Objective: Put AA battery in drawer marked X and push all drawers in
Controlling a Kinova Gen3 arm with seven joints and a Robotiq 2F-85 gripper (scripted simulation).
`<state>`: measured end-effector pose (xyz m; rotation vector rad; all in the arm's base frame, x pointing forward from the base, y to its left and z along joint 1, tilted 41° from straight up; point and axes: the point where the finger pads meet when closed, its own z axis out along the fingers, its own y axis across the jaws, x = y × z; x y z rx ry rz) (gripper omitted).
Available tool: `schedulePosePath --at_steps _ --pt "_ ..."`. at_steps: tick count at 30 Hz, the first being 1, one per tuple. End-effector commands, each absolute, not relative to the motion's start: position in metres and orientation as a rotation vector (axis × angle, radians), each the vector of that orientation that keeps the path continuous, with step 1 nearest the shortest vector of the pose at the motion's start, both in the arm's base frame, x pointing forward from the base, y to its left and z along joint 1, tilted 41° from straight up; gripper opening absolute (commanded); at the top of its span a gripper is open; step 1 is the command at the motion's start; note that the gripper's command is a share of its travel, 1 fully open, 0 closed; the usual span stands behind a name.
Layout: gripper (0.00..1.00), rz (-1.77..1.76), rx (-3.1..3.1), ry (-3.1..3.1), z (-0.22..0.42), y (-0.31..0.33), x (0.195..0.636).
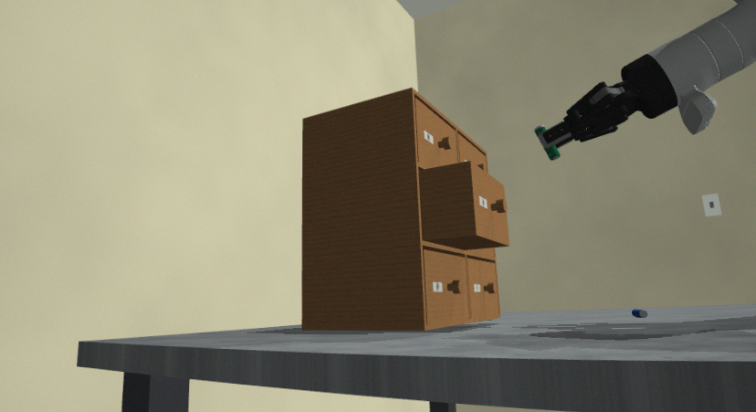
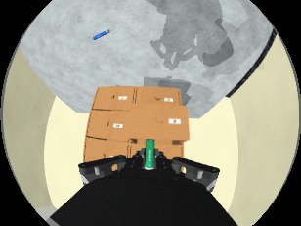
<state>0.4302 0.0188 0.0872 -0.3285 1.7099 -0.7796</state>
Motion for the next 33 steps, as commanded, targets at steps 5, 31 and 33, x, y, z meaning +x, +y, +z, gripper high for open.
schedulePosePath --at_steps 5,31,33 --pt "0.09 -0.778 -0.302 1.704 0.095 0.015 0.448" --pt "0.09 -0.778 -0.302 1.704 0.109 0.004 0.532" --pt "0.09 -0.778 -0.302 1.704 0.11 0.004 0.535"
